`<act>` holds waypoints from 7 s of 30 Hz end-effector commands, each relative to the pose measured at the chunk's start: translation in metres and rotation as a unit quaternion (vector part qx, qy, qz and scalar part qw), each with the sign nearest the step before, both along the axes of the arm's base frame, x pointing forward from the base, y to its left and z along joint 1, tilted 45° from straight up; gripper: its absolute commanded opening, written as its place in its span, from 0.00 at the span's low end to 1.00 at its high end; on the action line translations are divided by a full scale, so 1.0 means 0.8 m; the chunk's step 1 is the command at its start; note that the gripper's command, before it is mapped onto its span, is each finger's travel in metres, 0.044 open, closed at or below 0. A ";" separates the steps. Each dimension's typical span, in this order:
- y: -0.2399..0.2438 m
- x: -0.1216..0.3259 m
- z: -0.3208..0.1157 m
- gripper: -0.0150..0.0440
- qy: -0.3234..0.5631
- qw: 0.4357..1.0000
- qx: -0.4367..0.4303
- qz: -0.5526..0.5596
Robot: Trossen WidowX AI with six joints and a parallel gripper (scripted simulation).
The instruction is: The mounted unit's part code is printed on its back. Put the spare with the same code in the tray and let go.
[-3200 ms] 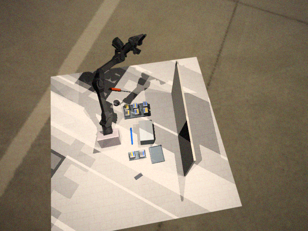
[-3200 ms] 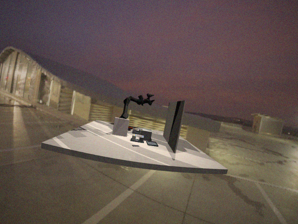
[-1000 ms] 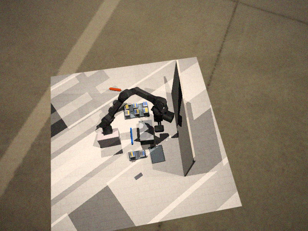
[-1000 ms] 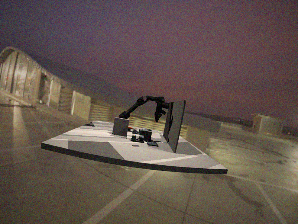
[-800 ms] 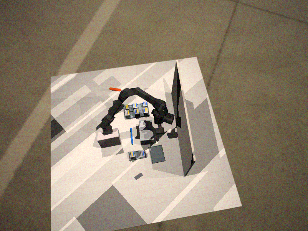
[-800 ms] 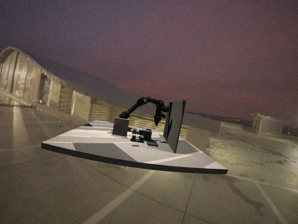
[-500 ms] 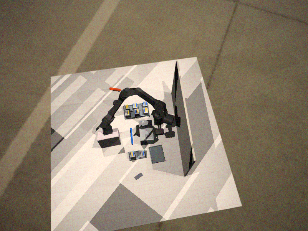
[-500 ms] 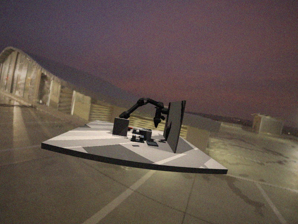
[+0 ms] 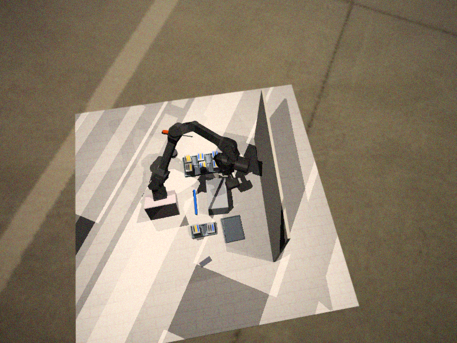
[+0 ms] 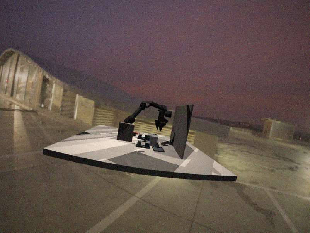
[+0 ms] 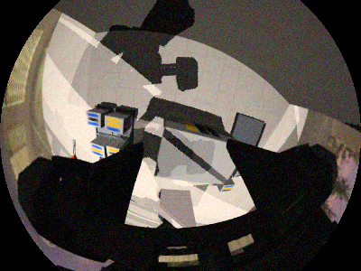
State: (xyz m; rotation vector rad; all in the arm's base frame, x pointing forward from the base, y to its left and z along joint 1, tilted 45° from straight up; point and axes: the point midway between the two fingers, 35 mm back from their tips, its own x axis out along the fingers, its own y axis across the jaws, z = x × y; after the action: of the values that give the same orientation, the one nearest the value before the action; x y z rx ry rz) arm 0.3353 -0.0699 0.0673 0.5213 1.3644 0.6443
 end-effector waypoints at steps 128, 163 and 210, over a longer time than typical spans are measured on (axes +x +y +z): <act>0.264 -0.188 0.012 0.25 -0.420 0.799 -0.041 0.428; 0.161 -0.201 0.121 0.25 -0.412 0.807 -0.055 0.419; 0.000 -0.080 0.088 0.25 -0.394 0.815 -0.068 0.418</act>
State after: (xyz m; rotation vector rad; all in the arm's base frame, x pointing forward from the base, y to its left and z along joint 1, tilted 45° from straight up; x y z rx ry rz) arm 0.2634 -0.0581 0.1448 -0.4955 0.7583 1.2833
